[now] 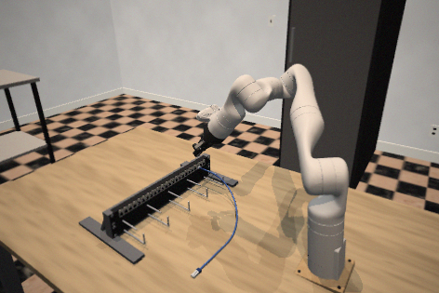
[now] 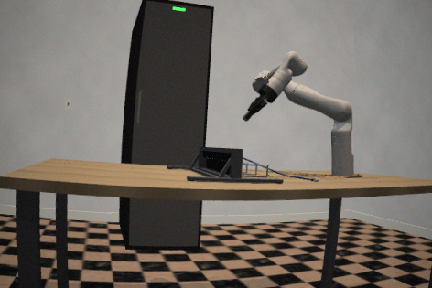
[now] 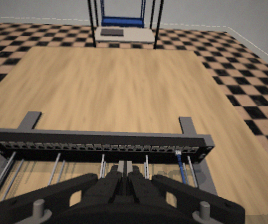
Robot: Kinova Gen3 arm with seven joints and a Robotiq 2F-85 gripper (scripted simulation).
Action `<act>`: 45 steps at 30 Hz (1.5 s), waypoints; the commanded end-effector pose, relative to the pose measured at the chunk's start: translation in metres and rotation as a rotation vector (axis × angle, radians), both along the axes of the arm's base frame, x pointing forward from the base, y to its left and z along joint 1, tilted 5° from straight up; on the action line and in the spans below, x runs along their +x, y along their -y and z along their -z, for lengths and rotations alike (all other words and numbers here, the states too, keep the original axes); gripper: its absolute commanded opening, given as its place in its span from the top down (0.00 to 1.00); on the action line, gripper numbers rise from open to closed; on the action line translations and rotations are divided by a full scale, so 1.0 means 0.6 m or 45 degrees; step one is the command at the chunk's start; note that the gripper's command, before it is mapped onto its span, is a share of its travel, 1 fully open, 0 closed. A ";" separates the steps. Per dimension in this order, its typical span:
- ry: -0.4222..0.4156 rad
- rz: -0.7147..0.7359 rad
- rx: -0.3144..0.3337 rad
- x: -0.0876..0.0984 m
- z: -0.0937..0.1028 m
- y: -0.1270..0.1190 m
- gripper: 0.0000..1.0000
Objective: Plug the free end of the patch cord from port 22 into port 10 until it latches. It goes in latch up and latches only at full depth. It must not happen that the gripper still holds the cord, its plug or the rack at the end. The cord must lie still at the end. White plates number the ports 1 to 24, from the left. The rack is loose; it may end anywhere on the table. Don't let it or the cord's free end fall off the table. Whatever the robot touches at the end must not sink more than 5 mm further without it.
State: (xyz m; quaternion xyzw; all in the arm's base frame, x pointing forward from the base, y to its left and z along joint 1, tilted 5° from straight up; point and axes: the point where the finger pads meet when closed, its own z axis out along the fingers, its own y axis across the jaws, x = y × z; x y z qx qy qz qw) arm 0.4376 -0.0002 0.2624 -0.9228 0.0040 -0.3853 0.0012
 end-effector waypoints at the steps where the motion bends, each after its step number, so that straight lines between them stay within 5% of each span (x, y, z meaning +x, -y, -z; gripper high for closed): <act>1: 0.002 -0.012 -0.009 0.002 0.002 -0.002 1.00; 22: 0.000 -0.013 -0.006 0.012 0.014 -0.002 1.00; 45: 0.000 -0.013 -0.004 0.084 0.086 -0.003 1.00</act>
